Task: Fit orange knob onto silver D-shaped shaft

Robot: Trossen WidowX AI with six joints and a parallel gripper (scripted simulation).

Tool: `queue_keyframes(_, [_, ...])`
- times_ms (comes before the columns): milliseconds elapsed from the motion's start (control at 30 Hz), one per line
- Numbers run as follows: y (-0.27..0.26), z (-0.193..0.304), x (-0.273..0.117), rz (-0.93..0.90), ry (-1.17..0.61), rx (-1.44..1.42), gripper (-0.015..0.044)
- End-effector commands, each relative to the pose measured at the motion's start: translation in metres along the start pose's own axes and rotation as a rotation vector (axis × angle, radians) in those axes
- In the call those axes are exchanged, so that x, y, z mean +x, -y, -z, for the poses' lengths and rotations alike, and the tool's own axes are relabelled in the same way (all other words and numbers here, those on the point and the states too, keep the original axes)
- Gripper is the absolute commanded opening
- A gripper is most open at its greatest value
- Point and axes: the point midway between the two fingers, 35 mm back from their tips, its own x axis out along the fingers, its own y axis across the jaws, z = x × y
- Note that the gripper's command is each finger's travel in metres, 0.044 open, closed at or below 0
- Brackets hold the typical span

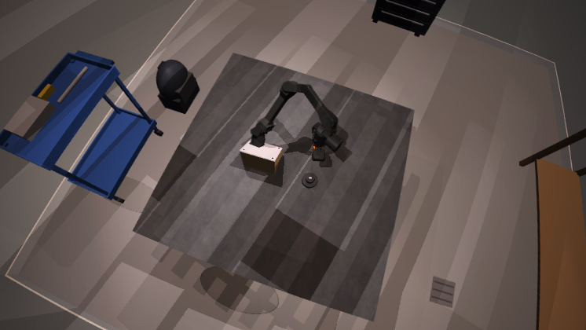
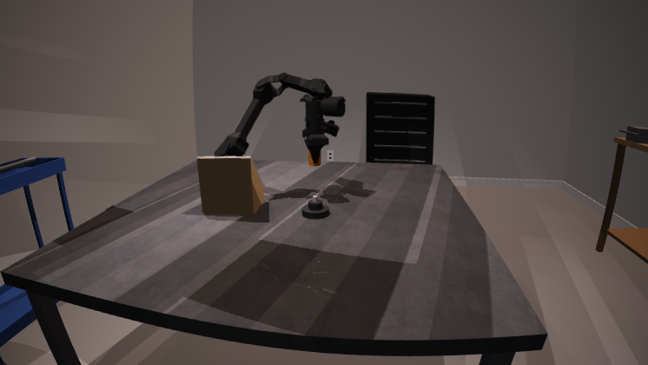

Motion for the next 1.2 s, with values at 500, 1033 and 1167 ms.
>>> queue_keyframes(500, [0.063,0.004,0.018,0.008,-0.002,0.008,0.0])
queue_keyframes(1033, [0.109,0.014,0.036,0.006,-0.001,0.004,0.0])
queue_keyframes(1167, [0.12,0.017,0.04,0.006,0.001,-0.002,0.0])
